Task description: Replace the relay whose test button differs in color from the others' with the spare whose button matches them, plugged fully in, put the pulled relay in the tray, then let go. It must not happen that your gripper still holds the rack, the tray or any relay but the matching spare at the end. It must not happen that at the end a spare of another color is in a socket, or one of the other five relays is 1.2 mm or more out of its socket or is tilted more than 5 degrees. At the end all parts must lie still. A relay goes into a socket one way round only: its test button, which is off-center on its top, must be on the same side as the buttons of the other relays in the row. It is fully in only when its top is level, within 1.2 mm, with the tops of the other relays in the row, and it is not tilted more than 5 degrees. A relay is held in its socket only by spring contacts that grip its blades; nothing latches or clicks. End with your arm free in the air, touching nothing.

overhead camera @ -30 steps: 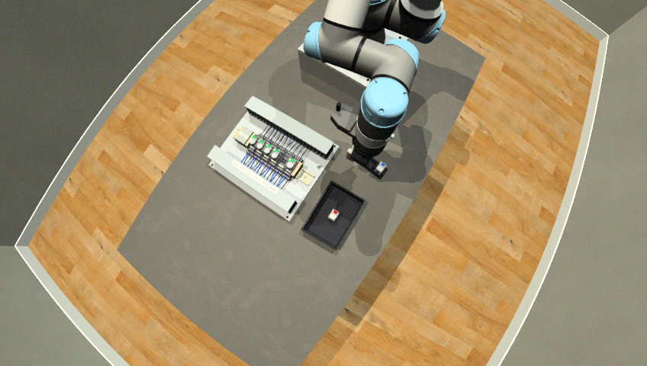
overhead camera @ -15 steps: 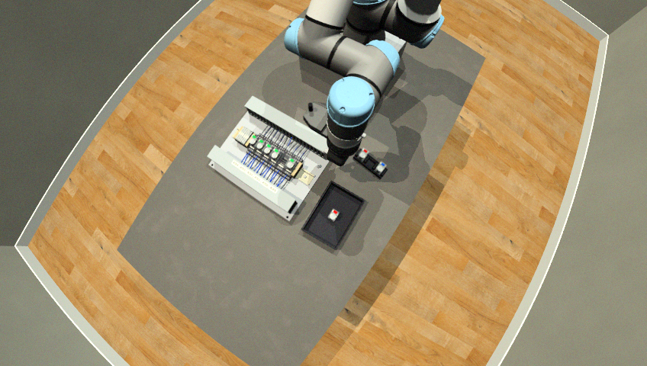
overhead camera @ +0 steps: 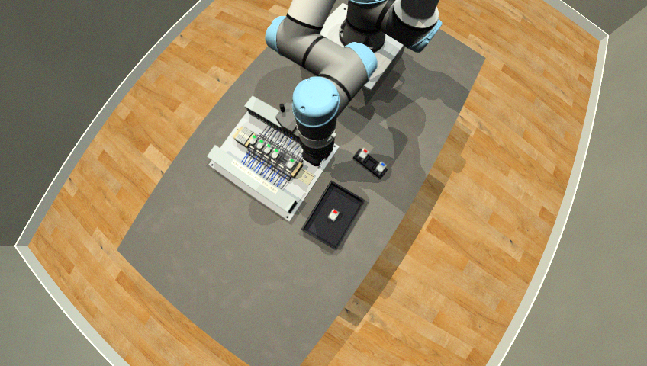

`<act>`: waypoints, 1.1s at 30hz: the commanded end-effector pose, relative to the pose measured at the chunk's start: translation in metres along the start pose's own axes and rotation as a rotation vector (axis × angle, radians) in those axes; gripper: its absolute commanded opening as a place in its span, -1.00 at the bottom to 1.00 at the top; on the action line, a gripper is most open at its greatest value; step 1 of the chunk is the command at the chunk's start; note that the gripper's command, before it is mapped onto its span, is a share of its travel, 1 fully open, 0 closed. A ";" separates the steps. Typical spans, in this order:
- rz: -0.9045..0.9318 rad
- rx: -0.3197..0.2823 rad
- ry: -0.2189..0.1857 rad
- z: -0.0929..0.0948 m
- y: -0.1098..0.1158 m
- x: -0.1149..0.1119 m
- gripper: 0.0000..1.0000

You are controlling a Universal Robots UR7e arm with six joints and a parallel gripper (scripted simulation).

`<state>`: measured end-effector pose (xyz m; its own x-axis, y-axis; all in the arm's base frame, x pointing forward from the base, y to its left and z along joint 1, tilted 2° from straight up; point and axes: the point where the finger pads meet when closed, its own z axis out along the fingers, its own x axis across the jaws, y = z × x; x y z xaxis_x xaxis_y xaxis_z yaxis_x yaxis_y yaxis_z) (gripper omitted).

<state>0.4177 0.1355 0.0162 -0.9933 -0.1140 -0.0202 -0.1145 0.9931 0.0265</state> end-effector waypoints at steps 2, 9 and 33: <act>-0.001 -0.001 -0.001 0.000 -0.001 -0.002 -1.00; -0.001 0.000 -0.001 0.001 -0.051 -0.034 -1.00; -0.001 0.000 -0.001 0.002 -0.083 -0.055 -1.00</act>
<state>0.4805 0.0604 0.0129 -0.9932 -0.1145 -0.0202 -0.1150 0.9930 0.0268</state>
